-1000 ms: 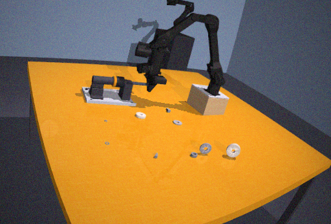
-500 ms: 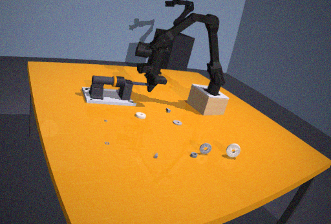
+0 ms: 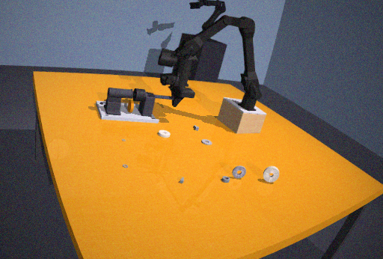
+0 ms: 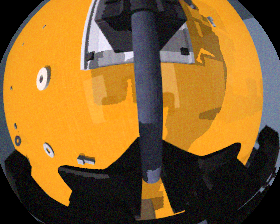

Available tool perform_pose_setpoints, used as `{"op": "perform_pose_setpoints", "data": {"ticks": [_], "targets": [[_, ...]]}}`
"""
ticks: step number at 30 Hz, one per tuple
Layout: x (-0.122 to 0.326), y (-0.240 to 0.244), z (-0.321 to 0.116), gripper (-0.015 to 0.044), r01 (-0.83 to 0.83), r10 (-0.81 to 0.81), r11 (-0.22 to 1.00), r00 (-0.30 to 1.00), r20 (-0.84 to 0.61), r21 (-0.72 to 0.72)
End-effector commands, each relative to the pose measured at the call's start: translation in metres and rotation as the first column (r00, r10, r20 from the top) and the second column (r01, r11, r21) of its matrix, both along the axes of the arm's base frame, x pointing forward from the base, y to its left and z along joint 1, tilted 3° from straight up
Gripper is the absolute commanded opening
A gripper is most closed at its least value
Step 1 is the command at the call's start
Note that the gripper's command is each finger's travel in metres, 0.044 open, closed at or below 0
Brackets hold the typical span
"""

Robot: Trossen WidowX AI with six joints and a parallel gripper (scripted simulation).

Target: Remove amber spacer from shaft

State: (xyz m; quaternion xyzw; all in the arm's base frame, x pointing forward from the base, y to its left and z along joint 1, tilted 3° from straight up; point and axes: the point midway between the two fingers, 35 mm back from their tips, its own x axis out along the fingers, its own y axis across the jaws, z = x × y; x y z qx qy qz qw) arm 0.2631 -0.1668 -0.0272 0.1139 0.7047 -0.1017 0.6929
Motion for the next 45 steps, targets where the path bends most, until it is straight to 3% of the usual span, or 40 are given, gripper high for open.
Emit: {"op": "perform_pose_setpoints", "data": {"ticks": [1, 45], "targets": [[-0.001, 0.0, 0.001, 0.0, -0.004, 0.004, 1.0, 1.0, 0.001, -0.003], [0.01, -0.003, 0.0, 0.0, -0.004, 0.004, 1.0, 1.0, 0.001, -0.003]]}}
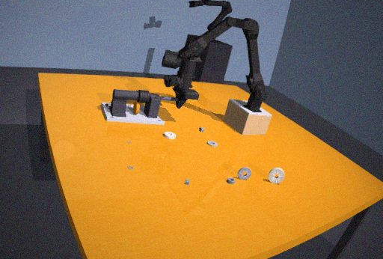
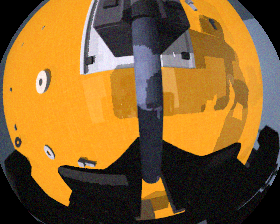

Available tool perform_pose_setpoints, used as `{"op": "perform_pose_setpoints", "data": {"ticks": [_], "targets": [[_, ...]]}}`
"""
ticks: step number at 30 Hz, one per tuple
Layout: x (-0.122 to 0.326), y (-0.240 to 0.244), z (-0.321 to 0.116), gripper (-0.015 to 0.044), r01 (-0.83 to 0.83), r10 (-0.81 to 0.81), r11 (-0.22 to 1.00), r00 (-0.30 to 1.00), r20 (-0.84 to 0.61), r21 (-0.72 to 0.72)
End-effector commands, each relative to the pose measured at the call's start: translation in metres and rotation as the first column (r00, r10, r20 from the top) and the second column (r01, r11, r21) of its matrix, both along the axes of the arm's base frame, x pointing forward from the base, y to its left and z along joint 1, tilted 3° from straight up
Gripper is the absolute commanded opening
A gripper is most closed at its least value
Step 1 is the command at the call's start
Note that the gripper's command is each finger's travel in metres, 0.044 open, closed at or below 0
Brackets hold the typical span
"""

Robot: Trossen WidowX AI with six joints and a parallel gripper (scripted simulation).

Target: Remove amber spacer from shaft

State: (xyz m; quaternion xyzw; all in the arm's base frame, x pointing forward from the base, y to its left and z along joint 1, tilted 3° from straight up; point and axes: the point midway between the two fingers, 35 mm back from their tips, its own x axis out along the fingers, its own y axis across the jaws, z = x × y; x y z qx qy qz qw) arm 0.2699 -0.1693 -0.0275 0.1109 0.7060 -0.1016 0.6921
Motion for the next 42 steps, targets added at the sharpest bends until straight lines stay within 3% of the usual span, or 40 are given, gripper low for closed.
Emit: {"op": "perform_pose_setpoints", "data": {"ticks": [1, 42], "targets": [[0.003, 0.0, 0.001, 0.0, 0.001, -0.001, 1.0, 1.0, 0.005, 0.001], [0.017, -0.004, 0.001, 0.0, 0.001, -0.001, 1.0, 1.0, 0.006, 0.0]]}}
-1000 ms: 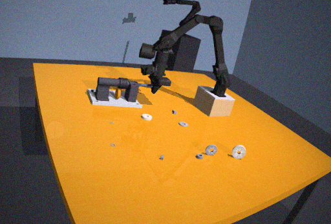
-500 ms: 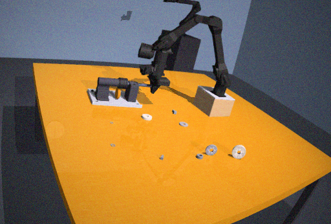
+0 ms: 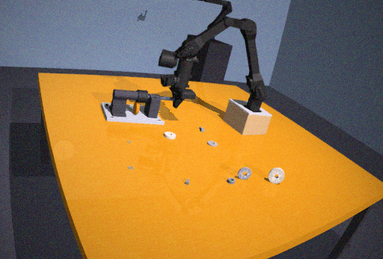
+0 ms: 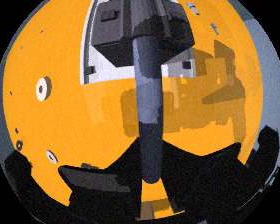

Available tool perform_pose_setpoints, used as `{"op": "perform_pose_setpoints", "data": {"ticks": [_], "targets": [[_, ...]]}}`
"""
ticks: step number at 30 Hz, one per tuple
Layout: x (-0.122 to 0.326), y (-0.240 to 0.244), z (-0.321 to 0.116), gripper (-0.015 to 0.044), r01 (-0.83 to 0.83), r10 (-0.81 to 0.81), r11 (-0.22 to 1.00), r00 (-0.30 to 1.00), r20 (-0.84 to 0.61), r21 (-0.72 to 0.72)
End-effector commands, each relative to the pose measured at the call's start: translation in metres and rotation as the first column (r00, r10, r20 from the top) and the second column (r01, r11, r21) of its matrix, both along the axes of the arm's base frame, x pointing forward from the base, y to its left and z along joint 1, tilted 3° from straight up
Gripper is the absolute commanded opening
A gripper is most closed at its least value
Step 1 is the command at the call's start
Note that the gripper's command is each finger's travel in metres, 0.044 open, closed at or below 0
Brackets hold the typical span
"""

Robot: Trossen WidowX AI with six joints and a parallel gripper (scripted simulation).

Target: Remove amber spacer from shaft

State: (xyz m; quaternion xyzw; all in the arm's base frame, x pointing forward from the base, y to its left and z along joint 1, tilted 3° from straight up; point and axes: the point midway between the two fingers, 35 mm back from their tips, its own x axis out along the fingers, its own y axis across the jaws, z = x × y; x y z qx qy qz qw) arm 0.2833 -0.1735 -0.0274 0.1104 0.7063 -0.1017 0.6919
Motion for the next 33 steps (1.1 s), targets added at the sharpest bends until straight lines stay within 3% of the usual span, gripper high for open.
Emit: {"op": "perform_pose_setpoints", "data": {"ticks": [1, 33], "targets": [[0.004, 0.0, 0.001, 0.0, 0.001, -0.001, 1.0, 1.0, 0.007, 0.001], [0.014, -0.004, 0.001, 0.0, 0.001, -0.001, 1.0, 1.0, 0.008, 0.001]]}}
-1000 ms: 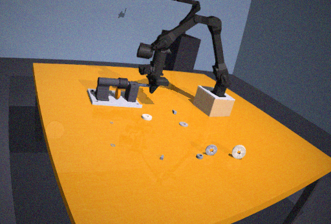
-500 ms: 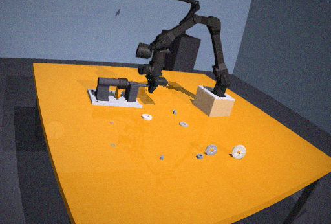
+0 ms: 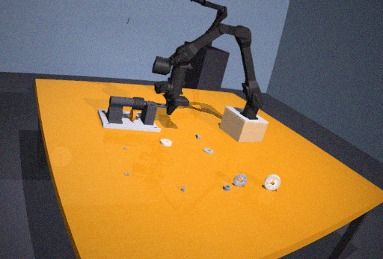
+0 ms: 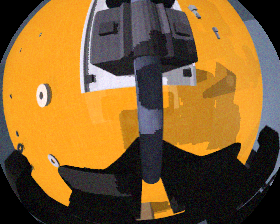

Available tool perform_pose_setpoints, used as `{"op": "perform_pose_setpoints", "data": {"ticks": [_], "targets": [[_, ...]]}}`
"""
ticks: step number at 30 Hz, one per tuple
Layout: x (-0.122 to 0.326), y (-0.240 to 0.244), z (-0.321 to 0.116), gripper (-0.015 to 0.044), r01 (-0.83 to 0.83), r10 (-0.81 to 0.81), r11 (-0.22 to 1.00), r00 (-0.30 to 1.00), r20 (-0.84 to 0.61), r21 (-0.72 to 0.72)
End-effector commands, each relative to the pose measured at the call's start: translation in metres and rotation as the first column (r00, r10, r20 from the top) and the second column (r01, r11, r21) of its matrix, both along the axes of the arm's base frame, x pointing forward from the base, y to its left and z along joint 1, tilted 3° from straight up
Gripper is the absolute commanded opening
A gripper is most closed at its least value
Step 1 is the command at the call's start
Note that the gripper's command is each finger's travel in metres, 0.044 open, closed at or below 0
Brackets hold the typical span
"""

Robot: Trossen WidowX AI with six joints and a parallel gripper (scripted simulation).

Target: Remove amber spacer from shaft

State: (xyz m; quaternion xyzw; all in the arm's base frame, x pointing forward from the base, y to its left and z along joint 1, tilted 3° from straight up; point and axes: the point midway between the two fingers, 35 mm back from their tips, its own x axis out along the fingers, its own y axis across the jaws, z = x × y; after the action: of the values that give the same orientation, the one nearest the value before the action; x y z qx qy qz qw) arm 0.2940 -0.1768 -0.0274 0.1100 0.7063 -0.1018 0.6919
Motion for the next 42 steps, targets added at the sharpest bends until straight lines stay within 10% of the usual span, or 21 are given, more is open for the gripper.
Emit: {"op": "perform_pose_setpoints", "data": {"ticks": [1, 42], "targets": [[0.004, 0.0, 0.001, 0.0, 0.001, -0.001, 1.0, 1.0, 0.008, 0.001], [0.017, -0.004, 0.001, 0.0, 0.001, -0.001, 1.0, 1.0, 0.009, 0.001]]}}
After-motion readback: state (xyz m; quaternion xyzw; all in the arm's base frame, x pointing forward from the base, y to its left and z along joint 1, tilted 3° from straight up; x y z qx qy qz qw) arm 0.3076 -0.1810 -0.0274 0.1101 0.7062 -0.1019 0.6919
